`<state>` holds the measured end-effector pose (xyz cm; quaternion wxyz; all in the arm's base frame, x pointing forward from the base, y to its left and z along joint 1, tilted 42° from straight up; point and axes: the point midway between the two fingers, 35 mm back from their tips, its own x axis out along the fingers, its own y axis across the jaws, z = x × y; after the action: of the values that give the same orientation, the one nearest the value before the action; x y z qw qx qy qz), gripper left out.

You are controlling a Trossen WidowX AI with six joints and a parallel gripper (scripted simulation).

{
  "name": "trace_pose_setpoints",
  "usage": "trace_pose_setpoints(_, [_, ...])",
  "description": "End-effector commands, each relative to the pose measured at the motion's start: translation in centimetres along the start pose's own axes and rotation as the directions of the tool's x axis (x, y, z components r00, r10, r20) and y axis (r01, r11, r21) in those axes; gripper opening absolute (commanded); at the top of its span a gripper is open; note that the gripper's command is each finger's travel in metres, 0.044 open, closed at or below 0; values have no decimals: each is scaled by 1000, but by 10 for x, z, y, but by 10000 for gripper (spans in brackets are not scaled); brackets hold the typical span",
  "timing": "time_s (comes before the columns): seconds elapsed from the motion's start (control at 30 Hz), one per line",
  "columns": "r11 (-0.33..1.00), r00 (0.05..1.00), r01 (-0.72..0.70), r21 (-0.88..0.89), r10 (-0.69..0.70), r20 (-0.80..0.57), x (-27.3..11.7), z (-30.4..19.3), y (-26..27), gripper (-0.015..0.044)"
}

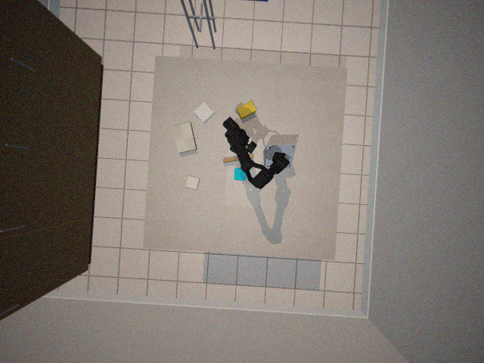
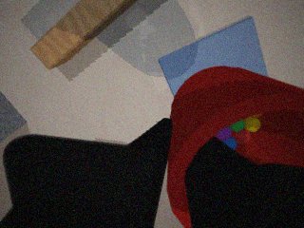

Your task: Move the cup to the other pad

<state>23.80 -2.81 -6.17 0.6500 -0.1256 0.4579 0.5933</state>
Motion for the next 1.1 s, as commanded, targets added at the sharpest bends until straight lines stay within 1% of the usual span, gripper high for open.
trace_pose_setpoints(0.0, [1000,1000,0,1,0,0,0,0,0,0])
trace_pose_setpoints(0.4, [1000,1000,0,0,0,0,0,2,2,0])
trace_pose_setpoints(1.07, [1000,1000,0,-4,0,-2,-2,33,24,0])
